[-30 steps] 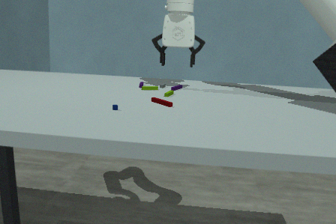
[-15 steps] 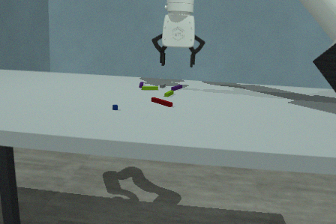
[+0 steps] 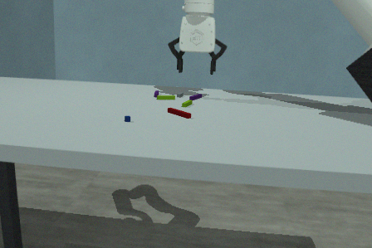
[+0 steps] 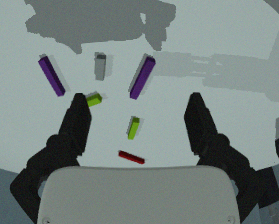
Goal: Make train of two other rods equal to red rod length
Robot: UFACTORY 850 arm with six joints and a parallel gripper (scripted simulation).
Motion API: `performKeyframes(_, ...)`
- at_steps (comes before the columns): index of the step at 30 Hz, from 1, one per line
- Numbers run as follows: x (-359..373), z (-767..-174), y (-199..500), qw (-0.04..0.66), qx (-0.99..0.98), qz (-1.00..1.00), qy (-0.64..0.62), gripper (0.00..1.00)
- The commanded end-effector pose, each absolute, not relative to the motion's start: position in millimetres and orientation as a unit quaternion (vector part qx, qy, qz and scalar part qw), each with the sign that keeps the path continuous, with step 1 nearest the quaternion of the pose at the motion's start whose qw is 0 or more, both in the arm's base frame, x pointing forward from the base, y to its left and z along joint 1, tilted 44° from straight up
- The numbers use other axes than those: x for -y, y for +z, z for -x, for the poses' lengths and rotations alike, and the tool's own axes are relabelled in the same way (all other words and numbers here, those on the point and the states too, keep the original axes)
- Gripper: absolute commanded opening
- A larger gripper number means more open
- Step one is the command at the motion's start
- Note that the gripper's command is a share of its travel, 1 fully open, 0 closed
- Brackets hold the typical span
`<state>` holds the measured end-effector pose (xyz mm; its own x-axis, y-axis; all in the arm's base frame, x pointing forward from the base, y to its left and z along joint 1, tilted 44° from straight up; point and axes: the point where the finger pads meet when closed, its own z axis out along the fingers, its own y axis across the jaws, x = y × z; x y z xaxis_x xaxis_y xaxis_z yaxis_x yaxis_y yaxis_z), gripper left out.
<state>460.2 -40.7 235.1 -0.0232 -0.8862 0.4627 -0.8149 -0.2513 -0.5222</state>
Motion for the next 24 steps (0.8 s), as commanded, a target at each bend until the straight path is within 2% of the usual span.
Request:
performKeyframes(1, 40, -462, 236, 0.061, -0.633, 0.676, -0.372, 1.00)
performKeyframes(24, 30, -476, 241, 0.176, -0.814, 0.440, -0.335, 1.00)
